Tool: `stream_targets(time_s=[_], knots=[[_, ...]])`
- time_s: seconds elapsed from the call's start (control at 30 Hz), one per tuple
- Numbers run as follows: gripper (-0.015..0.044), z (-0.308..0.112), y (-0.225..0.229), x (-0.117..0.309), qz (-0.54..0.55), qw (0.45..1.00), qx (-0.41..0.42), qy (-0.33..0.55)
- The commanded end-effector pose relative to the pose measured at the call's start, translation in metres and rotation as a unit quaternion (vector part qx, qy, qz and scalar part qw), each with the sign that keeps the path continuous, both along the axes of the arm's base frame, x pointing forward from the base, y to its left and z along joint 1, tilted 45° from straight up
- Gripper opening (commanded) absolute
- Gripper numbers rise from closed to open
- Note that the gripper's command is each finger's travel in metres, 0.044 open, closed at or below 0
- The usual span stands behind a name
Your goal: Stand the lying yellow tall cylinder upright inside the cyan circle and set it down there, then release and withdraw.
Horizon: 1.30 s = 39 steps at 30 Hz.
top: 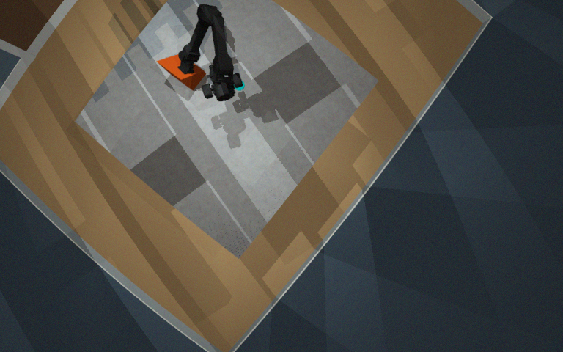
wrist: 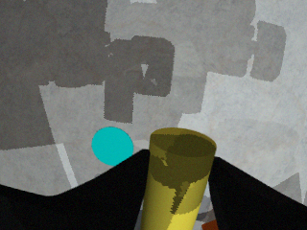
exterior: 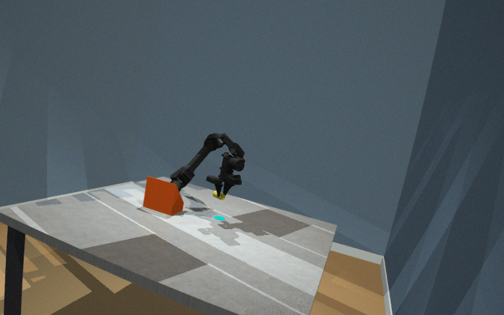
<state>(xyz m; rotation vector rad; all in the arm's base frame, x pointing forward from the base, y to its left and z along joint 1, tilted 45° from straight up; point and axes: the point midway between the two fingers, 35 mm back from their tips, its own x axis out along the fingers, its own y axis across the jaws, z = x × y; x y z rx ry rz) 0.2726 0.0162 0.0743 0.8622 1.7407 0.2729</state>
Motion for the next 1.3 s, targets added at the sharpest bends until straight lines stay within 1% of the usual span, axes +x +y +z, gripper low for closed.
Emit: stream_targets(time_s=[0.0,0.83,1.27], knots=[[0.0105,0.010,0.009,-0.003,0.006,1.000,0.004,-0.007],[0.0105,0.064,0.062,-0.033,0.059,0.997,0.025,-0.049],[0.0105,0.059,0.066,-0.040,0.071,0.996,-0.005,-0.052]])
